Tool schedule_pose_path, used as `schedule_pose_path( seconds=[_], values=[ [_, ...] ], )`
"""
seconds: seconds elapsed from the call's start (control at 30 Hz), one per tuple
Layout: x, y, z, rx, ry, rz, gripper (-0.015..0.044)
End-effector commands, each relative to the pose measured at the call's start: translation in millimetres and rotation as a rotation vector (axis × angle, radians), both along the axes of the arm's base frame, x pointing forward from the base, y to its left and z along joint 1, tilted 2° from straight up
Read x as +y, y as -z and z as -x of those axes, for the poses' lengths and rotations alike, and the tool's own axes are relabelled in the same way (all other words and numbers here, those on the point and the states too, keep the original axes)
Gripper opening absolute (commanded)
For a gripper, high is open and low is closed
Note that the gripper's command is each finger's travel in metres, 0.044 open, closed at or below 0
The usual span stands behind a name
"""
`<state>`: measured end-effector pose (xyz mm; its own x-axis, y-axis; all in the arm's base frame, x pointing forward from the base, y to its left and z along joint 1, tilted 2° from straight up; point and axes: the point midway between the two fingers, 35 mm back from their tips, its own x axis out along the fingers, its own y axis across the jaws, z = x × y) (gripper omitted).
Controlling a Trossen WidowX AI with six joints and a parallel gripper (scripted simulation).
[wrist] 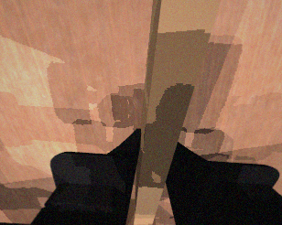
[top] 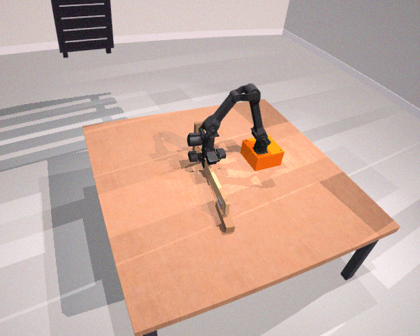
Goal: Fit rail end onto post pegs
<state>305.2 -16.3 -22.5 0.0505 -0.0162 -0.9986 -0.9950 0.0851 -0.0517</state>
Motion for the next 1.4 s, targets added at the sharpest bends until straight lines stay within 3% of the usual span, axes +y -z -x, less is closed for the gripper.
schedule_pose_path(
  seconds=[0.0,1.37],
  values=[
    [1,1,0,0.0,-0.003,-0.005,0.0],
    [0,-19,-4,-0.001,-0.003,-0.004,0.0]
  ],
)
